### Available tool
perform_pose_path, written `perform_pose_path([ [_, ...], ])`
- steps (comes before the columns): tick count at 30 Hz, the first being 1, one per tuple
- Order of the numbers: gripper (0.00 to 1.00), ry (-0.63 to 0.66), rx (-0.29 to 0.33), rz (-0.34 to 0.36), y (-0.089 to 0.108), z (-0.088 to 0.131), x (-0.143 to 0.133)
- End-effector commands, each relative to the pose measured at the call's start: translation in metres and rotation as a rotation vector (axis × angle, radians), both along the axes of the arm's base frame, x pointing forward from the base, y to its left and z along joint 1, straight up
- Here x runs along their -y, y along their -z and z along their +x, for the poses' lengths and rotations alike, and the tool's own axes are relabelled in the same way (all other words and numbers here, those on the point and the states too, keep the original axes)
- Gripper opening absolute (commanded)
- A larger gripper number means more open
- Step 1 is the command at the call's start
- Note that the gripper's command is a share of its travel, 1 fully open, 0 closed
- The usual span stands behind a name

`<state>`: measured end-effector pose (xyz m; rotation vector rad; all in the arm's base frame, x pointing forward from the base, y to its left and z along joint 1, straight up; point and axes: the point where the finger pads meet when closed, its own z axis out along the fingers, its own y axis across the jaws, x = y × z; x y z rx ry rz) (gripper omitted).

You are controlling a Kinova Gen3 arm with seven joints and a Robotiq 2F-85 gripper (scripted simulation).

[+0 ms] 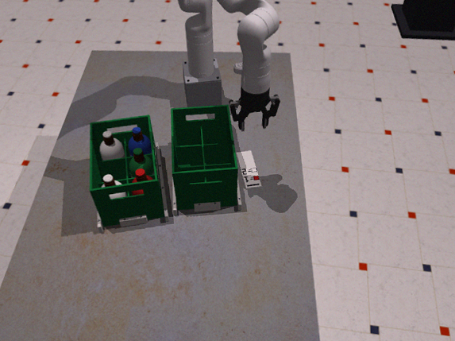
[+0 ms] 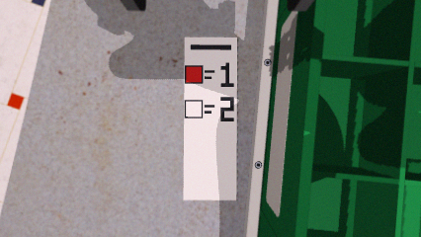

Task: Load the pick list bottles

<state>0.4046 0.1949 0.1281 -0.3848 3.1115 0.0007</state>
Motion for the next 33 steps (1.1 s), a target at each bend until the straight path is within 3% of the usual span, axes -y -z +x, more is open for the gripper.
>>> perform_pose_path([
  [1,0.67,0.0,0.002,0.001,-0.001,0.0,0.0],
  [18,0.67,0.0,0.002,0.001,-0.001,0.0,0.0],
  [33,0.67,-0.012,0.002,0.0,-0.017,0.019,0.071],
])
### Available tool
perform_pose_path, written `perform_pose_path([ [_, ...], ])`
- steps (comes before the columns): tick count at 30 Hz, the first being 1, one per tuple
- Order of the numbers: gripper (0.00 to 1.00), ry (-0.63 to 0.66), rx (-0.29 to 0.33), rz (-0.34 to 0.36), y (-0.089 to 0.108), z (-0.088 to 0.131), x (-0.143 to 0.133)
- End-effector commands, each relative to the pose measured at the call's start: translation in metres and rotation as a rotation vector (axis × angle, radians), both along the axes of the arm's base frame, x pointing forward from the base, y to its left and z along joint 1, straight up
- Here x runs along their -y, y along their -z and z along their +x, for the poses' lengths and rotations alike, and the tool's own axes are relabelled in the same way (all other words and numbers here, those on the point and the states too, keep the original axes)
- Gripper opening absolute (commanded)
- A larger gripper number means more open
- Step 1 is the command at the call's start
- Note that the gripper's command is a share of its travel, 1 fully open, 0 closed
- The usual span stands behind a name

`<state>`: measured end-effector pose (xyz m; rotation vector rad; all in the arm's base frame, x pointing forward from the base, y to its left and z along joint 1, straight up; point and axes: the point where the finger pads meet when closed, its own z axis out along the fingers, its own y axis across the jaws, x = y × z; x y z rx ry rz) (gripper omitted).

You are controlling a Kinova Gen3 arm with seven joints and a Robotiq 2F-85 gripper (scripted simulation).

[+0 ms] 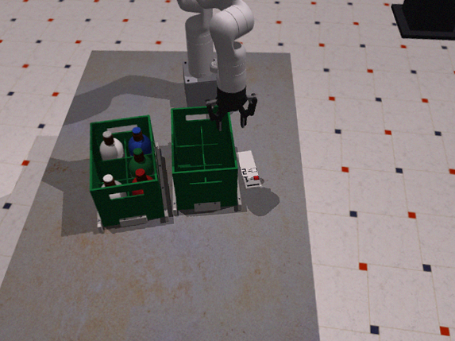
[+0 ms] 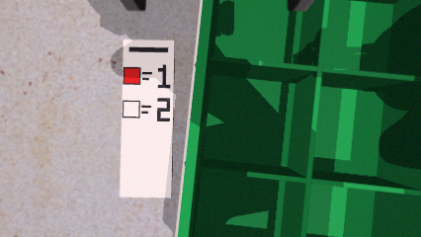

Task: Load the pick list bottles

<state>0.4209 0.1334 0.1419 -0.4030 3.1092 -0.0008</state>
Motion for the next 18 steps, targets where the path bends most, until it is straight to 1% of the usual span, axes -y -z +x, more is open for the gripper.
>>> perform_pose_path([
  [1,0.67,0.0,0.002,0.001,-0.003,0.003,0.009],
  [2,0.67,0.0,0.002,0.001,-0.003,0.003,0.009],
  [17,0.67,0.0,0.002,0.001,-0.019,0.022,0.08],
  [18,0.67,0.0,0.002,0.001,-0.019,0.022,0.08],
])
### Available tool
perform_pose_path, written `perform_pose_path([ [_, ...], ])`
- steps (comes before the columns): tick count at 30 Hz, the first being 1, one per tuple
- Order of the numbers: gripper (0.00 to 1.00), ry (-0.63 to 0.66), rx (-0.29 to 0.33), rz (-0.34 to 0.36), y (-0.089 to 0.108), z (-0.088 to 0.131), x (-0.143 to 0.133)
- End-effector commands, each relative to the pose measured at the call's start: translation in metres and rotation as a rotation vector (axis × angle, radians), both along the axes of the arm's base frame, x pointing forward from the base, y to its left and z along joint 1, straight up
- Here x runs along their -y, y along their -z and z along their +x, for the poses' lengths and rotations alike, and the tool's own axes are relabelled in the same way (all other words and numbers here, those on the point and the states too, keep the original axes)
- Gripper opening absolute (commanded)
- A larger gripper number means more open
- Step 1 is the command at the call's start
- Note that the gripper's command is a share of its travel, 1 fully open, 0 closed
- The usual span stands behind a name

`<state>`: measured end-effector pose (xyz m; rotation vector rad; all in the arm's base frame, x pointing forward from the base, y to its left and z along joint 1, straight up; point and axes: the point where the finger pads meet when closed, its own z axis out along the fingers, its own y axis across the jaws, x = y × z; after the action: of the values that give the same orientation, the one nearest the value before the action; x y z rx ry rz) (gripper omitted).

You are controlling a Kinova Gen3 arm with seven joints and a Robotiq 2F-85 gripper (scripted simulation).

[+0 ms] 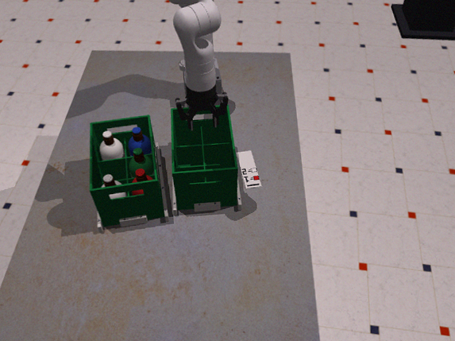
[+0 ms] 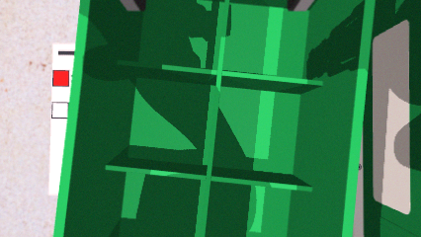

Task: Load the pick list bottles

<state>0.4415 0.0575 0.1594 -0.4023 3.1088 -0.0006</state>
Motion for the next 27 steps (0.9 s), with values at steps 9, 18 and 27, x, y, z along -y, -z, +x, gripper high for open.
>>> perform_pose_path([
  [9,0.67,-0.001,0.001,0.001,-0.01,0.012,0.042],
  [18,0.67,-0.001,0.001,0.001,-0.018,0.021,0.075],
  [27,0.67,-0.001,0.001,0.0,-0.028,0.032,0.117],
])
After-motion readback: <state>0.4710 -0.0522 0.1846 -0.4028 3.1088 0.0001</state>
